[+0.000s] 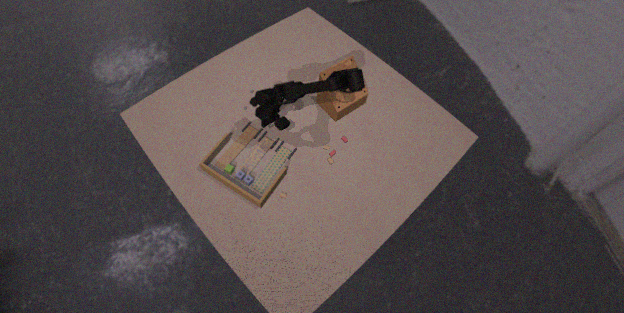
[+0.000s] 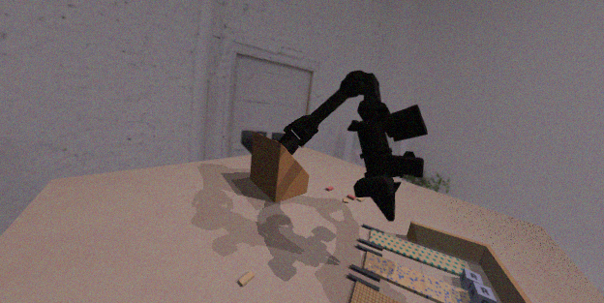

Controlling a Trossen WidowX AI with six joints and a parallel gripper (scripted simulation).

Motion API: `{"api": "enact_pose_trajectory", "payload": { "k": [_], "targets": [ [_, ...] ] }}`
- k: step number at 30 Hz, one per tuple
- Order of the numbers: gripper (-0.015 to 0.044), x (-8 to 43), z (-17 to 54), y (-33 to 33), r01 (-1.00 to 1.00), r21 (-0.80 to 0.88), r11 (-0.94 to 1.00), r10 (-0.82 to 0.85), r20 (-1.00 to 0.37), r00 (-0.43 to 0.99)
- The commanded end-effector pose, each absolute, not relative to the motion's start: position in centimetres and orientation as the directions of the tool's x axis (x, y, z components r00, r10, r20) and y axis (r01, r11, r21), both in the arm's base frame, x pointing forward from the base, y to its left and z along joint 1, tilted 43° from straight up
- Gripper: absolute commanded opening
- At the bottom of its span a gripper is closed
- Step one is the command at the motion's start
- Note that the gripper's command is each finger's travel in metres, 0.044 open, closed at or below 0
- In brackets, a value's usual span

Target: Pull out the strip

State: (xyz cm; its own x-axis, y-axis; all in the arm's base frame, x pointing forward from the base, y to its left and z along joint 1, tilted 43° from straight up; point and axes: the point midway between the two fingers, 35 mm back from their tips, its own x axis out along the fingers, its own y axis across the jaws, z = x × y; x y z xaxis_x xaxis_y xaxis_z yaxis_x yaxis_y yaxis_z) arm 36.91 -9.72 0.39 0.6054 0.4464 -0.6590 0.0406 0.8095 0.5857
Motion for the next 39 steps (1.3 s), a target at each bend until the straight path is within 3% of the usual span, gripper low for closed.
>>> {"api": "enact_pose_trajectory", "payload": {
  "k": [1, 8, 39],
  "targets": [
    [0.0000, 38.9, -1.7, -8.0, -0.074, 0.579, 0.812, 0.555, -0.726, 0.407],
    [0.0000, 39.6, -2.6, -6.2, -0.171, 0.619, 0.767, 0.642, -0.740, 0.202],
    [0.0000, 40.2, -5.2, -3.9, -0.170, 0.619, 0.767, 0.642, -0.739, 0.202]
  ]
}}
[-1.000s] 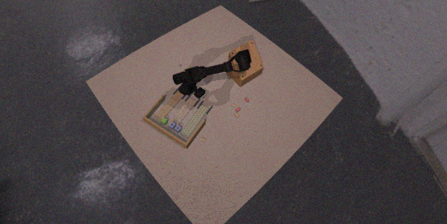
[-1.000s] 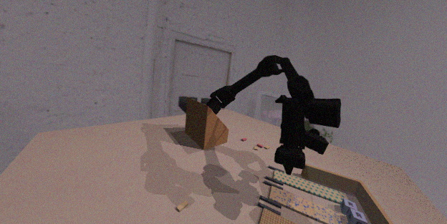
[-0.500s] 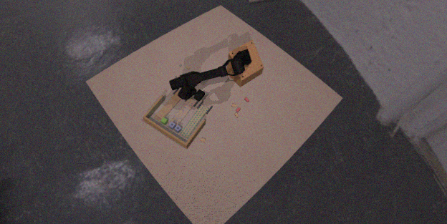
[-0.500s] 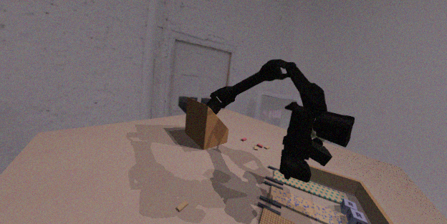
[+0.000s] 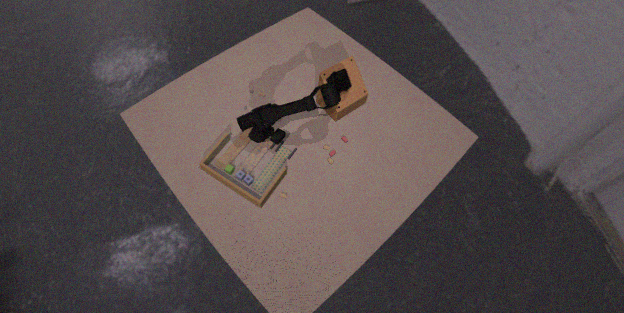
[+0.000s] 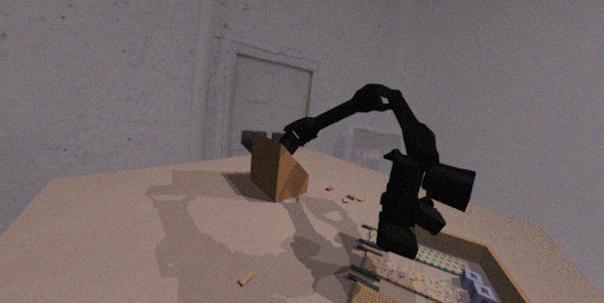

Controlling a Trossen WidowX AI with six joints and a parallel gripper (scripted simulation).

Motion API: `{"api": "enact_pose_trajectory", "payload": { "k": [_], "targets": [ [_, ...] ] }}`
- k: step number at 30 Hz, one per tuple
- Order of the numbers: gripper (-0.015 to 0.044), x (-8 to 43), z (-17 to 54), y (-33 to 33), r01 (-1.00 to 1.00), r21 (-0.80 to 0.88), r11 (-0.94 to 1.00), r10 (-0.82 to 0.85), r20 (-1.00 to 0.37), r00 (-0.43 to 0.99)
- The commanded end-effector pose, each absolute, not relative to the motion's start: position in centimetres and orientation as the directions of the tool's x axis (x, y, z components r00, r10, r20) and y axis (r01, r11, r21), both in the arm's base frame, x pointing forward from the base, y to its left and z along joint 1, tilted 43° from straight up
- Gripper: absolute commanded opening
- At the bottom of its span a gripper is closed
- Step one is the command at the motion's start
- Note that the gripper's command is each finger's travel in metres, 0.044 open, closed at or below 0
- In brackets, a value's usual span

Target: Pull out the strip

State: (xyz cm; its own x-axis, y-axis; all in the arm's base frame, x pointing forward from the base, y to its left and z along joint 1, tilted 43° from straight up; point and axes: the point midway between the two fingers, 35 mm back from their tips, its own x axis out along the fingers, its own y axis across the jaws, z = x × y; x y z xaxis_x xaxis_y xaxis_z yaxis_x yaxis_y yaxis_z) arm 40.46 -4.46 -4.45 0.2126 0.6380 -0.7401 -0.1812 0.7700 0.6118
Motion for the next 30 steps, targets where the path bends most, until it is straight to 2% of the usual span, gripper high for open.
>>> {"api": "enact_pose_trajectory", "payload": {
  "k": [1, 30],
  "targets": [
    [0.0000, 40.3, -5.3, -3.8, -0.170, 0.619, 0.767, 0.642, -0.739, 0.202],
    [0.0000, 40.7, -7.8, -1.5, -0.171, 0.622, 0.764, 0.645, -0.737, 0.202]
  ]
}}
